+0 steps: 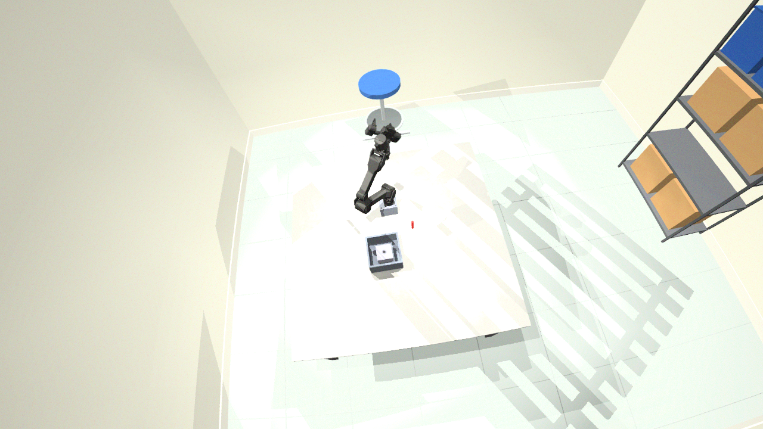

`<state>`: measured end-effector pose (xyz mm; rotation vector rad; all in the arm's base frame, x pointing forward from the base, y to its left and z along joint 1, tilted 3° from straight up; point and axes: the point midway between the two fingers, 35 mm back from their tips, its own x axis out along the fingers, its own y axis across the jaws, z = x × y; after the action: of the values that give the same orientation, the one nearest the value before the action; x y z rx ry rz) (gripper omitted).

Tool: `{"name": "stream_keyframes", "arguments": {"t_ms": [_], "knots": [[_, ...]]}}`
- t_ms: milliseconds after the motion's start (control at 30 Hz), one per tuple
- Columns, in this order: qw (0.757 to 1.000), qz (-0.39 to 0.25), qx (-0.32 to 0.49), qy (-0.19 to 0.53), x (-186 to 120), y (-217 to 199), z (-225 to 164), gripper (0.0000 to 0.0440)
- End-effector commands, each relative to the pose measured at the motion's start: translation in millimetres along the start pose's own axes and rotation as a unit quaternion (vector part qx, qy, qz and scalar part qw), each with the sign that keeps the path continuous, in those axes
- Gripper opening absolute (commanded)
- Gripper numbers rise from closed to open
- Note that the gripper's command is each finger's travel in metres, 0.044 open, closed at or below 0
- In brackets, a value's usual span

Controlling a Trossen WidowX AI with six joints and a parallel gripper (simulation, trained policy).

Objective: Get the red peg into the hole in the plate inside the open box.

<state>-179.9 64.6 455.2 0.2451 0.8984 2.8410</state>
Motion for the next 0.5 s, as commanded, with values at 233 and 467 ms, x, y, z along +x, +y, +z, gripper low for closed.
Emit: {"name": "stream_keyframes", "arguments": {"t_ms": [233, 467], "knots": [[0.980, -0.162, 0.108, -0.043, 2, -80, 13, 0.0440], [0.948, -0.255, 0.172, -0.080, -11, -128, 18, 0.0440]]}}
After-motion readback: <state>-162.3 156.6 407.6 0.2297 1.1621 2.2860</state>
